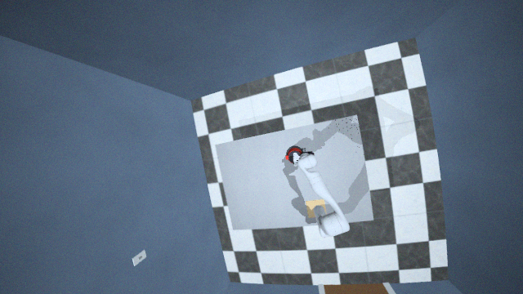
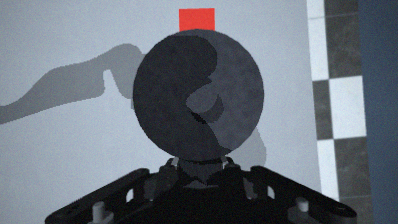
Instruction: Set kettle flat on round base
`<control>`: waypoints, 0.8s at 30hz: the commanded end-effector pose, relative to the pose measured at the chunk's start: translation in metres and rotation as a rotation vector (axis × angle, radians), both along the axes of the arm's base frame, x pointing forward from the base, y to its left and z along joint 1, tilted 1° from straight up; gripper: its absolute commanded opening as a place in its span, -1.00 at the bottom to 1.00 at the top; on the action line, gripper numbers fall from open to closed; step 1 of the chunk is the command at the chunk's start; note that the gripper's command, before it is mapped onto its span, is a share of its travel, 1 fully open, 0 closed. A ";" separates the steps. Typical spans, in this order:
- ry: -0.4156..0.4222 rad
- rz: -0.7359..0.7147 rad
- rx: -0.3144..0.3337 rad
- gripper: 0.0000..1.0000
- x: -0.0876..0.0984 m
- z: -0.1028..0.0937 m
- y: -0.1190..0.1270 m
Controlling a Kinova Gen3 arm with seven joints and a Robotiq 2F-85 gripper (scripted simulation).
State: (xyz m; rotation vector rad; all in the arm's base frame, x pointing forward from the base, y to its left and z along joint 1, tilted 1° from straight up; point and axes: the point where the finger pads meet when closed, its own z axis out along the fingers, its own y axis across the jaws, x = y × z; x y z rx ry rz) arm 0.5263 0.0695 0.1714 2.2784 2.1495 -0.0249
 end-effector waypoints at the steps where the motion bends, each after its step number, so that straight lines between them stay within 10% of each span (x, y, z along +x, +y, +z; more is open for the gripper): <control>1: -0.001 0.000 0.000 -1.00 0.000 -0.001 0.000; 24: -0.001 0.000 0.000 -1.00 0.000 -0.017 0.000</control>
